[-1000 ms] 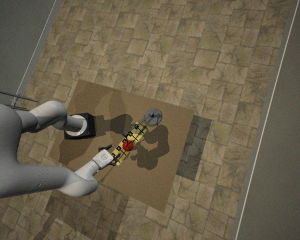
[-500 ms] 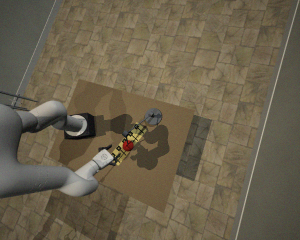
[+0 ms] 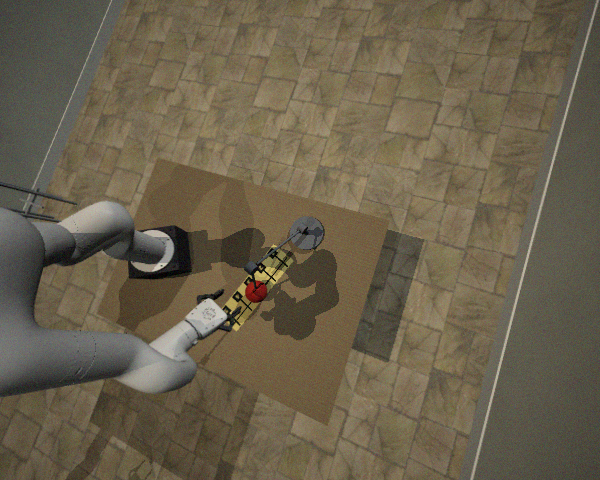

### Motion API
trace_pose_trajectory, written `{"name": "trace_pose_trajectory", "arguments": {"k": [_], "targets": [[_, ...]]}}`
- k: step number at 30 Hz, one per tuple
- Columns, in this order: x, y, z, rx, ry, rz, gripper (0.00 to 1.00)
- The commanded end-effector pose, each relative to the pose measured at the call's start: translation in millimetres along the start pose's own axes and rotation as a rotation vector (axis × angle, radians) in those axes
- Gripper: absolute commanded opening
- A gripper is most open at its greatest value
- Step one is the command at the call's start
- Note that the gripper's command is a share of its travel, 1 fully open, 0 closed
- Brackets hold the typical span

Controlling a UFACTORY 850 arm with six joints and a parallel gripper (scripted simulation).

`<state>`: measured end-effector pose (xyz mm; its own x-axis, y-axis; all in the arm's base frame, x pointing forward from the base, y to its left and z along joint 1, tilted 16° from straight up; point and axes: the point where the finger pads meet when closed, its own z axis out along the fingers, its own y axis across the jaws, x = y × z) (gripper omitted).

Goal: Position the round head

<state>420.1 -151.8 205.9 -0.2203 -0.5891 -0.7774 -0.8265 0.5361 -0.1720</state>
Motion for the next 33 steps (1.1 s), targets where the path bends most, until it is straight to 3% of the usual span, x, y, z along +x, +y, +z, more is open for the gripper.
{"name": "trace_pose_trajectory", "arguments": {"k": [1, 5, 33], "targets": [[0, -1, 0, 0.001, 0.0, -0.001, 1.0], [0, -1, 0, 0.001, 0.0, -0.001, 1.0], [-58, -1, -70, 0.002, 0.0, -0.002, 1.0]]}}
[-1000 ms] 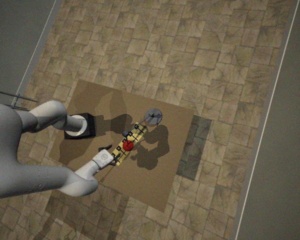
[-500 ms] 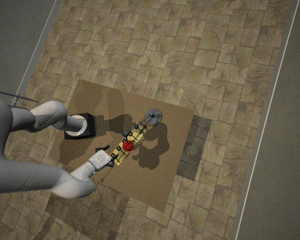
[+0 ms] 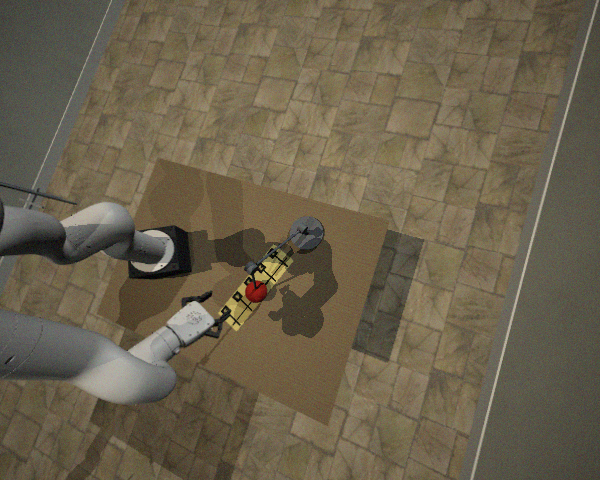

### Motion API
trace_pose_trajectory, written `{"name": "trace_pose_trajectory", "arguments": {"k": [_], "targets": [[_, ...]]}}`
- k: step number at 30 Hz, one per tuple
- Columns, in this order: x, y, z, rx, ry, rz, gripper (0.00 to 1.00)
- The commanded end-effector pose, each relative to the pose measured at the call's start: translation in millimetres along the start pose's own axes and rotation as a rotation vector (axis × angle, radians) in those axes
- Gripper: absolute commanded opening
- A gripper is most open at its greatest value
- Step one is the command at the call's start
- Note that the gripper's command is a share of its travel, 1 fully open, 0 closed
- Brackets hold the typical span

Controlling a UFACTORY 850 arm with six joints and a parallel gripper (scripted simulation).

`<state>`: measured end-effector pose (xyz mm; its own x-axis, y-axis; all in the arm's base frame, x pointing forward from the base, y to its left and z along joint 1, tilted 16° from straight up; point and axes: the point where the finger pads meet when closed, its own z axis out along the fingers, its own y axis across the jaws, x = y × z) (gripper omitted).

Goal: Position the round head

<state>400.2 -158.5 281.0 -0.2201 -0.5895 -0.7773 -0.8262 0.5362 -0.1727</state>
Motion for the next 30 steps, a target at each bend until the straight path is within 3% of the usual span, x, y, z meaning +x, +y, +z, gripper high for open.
{"name": "trace_pose_trajectory", "arguments": {"k": [1, 21, 30], "targets": [[-10, -1, -12, 0.001, 0.0, -0.001, 1.0], [-48, -1, -57, 0.001, 0.0, -0.002, 1.0], [-72, -1, -37, 0.002, 0.001, -0.002, 1.0]]}}
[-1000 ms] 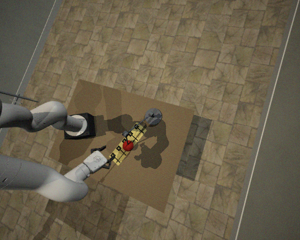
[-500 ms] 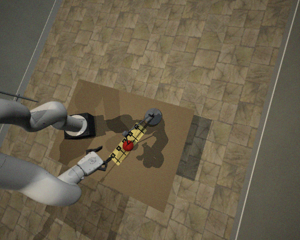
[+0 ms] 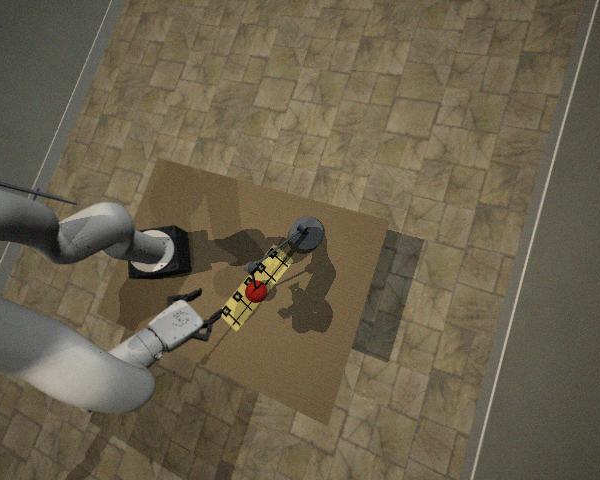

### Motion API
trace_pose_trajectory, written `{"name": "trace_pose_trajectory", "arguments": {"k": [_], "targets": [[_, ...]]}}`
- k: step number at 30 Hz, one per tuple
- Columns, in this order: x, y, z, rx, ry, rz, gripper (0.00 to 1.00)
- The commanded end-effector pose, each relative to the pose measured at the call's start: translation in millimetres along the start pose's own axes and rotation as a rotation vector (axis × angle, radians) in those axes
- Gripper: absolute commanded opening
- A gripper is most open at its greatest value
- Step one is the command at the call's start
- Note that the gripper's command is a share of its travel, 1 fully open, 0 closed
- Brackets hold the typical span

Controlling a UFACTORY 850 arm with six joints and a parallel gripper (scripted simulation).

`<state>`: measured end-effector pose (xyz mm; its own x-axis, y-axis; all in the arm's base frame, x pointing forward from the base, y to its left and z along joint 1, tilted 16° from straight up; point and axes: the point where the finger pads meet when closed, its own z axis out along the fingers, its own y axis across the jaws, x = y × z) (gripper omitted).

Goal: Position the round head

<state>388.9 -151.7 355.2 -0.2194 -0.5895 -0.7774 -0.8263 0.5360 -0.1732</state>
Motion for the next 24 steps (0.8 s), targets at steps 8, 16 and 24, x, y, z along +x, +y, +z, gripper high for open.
{"name": "trace_pose_trajectory", "arguments": {"k": [8, 16, 24], "targets": [[-41, -1, 33, 0.002, 0.001, -0.002, 1.0], [-61, 0, 46, 0.001, 0.0, -0.002, 1.0], [-88, 0, 63, 0.001, 0.0, -0.002, 1.0]]}}
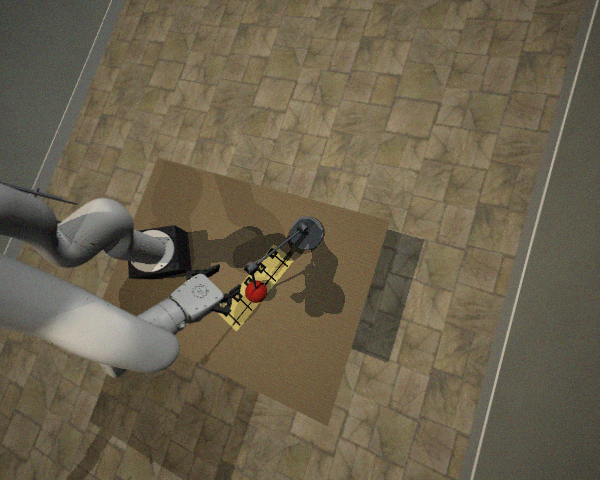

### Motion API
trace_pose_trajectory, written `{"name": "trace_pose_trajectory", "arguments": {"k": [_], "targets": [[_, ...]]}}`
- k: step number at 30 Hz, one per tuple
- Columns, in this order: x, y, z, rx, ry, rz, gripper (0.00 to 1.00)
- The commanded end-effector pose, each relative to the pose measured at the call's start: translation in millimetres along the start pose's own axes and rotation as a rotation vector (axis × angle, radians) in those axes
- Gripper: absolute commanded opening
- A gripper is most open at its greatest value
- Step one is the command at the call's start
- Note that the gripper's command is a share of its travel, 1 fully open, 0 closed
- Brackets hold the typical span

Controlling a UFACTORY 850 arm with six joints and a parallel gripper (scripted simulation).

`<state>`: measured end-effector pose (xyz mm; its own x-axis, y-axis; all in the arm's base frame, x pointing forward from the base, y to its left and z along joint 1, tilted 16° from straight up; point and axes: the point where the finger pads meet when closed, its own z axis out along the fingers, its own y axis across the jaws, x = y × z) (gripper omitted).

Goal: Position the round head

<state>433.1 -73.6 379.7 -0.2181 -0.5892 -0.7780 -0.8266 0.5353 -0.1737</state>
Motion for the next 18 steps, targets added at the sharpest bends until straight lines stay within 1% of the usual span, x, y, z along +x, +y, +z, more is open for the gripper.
{"name": "trace_pose_trajectory", "arguments": {"k": [1, 3, 18], "targets": [[-16, -1, 10, 0.001, 0.001, -0.001, 1.0], [-16, -1, 10, 0.001, 0.001, -0.001, 1.0], [-67, 0, 45, 0.001, -0.001, -0.002, 1.0]]}}
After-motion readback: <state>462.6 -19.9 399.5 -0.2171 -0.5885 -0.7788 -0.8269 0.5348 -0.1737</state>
